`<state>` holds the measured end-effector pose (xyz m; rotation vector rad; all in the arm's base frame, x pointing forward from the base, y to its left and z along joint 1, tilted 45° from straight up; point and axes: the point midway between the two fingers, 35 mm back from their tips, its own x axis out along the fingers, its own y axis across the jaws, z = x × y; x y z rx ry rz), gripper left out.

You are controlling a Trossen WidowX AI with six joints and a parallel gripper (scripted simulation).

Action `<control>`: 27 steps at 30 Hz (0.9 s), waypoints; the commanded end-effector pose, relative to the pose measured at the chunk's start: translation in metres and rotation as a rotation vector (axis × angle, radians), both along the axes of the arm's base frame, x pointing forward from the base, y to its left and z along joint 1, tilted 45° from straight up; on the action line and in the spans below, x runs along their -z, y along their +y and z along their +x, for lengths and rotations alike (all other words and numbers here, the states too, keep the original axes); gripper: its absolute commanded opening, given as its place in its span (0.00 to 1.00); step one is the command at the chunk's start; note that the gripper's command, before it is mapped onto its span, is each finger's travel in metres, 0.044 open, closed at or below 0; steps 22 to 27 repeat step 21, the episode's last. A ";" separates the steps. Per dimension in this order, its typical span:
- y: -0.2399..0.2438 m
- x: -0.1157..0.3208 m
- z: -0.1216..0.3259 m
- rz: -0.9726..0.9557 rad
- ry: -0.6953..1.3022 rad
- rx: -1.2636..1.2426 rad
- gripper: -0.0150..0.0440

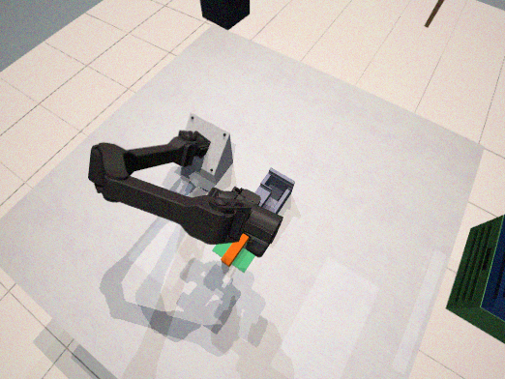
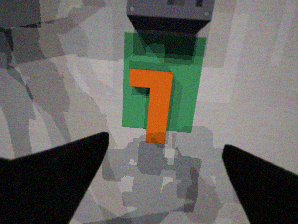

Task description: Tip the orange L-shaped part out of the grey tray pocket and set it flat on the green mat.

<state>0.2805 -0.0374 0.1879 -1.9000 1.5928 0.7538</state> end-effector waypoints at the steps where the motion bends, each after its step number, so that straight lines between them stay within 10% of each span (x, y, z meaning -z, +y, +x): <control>1: 0.005 -0.006 -0.003 -0.006 0.010 0.008 0.93; 27: 0.002 -0.003 -0.002 -0.002 0.003 0.002 0.93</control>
